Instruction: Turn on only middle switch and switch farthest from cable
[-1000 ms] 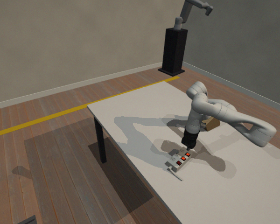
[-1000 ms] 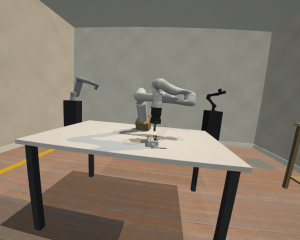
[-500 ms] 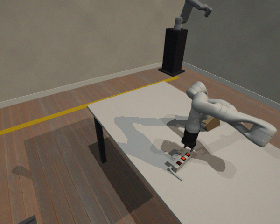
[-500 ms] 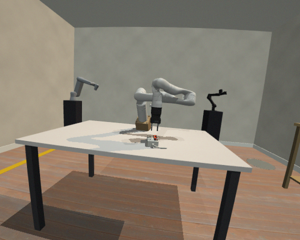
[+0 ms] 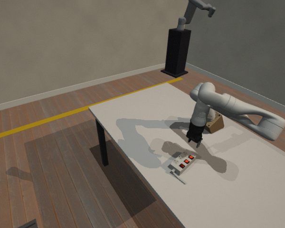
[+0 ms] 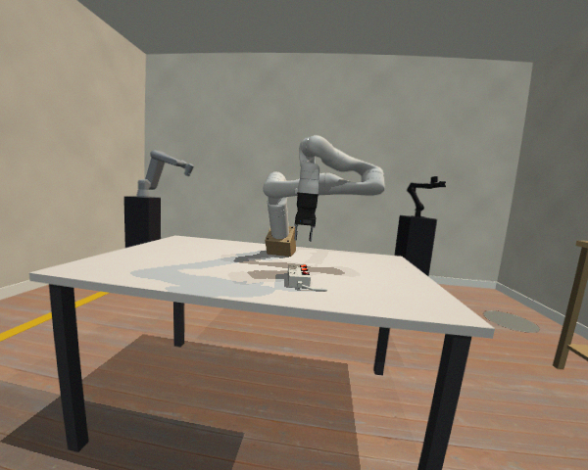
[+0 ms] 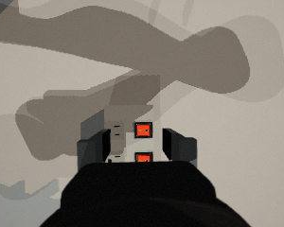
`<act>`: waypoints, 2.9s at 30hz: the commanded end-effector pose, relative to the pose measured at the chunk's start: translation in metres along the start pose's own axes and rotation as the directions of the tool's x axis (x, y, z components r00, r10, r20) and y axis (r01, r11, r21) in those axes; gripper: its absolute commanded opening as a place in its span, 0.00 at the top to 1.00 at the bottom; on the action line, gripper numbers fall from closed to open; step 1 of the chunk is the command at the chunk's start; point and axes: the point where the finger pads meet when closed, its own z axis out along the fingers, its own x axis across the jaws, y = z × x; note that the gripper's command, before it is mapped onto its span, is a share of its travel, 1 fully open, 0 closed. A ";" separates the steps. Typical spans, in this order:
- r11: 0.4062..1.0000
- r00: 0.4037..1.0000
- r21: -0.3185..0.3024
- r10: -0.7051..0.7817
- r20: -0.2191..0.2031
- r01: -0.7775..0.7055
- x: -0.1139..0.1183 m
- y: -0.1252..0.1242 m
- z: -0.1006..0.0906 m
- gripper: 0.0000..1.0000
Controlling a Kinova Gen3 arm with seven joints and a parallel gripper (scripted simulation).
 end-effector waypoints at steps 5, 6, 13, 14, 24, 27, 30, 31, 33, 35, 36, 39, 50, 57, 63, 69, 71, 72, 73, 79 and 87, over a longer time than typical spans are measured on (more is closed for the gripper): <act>1.000 1.000 -0.006 -0.005 -0.018 0.005 0.004 0.002 -0.030 0.00; 1.000 1.000 -0.006 -0.005 -0.018 0.005 0.004 0.002 -0.033 0.00; 1.000 1.000 -0.006 -0.005 -0.018 0.005 0.004 0.002 -0.037 0.00; 1.000 1.000 -0.006 -0.005 -0.018 0.005 0.004 0.002 -0.037 0.00; 1.000 1.000 -0.006 -0.005 -0.018 0.005 0.004 0.002 -0.037 0.00; 1.000 1.000 -0.006 -0.005 -0.018 0.005 0.004 0.002 -0.037 0.00; 1.000 1.000 -0.006 -0.005 -0.018 0.005 0.004 0.002 -0.037 0.00; 1.000 1.000 -0.006 -0.005 -0.018 0.005 0.004 0.002 -0.037 0.00; 1.000 1.000 -0.006 -0.005 -0.018 0.005 0.004 0.002 -0.037 0.00; 1.000 1.000 -0.006 -0.005 -0.018 0.005 0.004 0.002 -0.037 0.00; 1.000 1.000 -0.006 -0.005 -0.018 0.005 0.004 0.002 -0.037 0.00; 1.000 1.000 -0.006 -0.005 -0.018 0.005 0.004 0.002 -0.037 0.00; 1.000 1.000 -0.006 -0.005 -0.018 0.005 0.004 0.002 -0.037 0.00; 1.000 1.000 -0.006 -0.005 -0.018 0.005 0.004 0.002 -0.037 0.00; 1.000 1.000 -0.006 -0.005 -0.018 0.005 0.004 0.002 -0.037 0.00; 1.000 1.000 -0.006 -0.005 -0.018 0.005 0.004 0.002 -0.037 0.00; 1.000 1.000 -0.006 -0.005 -0.018 0.005 0.004 0.002 -0.037 0.00; 1.000 1.000 -0.006 -0.005 -0.018 0.005 0.004 0.002 -0.037 0.00; 1.000 1.000 -0.006 -0.005 -0.018 0.005 0.004 0.002 -0.037 0.00; 1.000 1.000 -0.006 -0.005 -0.018 0.005 0.004 0.002 -0.037 0.00; 1.000 1.000 -0.006 -0.005 -0.018 0.005 0.004 0.002 -0.037 0.00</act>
